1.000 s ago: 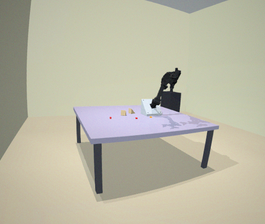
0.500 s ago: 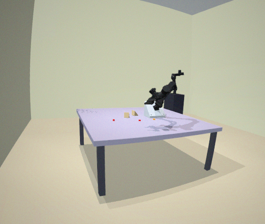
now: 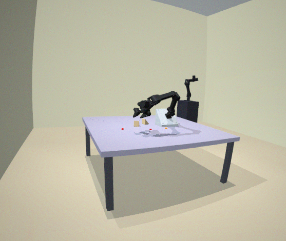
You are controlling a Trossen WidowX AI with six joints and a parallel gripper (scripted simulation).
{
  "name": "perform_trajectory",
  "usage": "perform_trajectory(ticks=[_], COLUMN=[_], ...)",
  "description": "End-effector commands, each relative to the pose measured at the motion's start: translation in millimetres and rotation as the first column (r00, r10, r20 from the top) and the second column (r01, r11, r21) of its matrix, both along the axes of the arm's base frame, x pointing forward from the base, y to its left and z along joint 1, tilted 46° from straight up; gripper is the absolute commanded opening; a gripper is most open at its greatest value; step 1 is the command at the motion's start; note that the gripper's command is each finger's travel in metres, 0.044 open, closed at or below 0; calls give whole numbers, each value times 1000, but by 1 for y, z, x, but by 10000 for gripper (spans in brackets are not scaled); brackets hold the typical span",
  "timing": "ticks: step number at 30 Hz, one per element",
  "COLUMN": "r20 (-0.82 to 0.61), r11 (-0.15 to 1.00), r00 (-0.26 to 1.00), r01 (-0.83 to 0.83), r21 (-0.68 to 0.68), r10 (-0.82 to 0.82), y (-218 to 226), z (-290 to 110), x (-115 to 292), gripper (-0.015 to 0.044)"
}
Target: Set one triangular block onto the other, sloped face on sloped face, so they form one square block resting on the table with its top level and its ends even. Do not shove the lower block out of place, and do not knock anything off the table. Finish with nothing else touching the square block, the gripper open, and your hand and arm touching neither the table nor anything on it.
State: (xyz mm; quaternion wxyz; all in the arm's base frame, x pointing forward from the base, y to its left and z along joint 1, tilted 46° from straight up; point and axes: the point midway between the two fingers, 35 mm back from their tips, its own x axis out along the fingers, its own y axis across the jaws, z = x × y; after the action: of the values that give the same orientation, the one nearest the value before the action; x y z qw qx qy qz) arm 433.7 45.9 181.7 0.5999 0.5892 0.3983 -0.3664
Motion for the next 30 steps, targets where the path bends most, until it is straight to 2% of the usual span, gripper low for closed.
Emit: perform_trajectory(ticks=[1,5,8,10,30], r20=[-214,-449,-612,-670,-677], r11=[988,940,878,847,843], r00=[969,862,734,674,666], r01=[140,319,461,516,523], r21=[69,121,132,128,127], r10=[-122,-234,-294,-310,-311], y=[-35,-66,-83,-89,-81], z=[-47,-94,-124,-134,-158], x=[-7,-23,-37,-43,-46], gripper=[440,440,440,440,440])
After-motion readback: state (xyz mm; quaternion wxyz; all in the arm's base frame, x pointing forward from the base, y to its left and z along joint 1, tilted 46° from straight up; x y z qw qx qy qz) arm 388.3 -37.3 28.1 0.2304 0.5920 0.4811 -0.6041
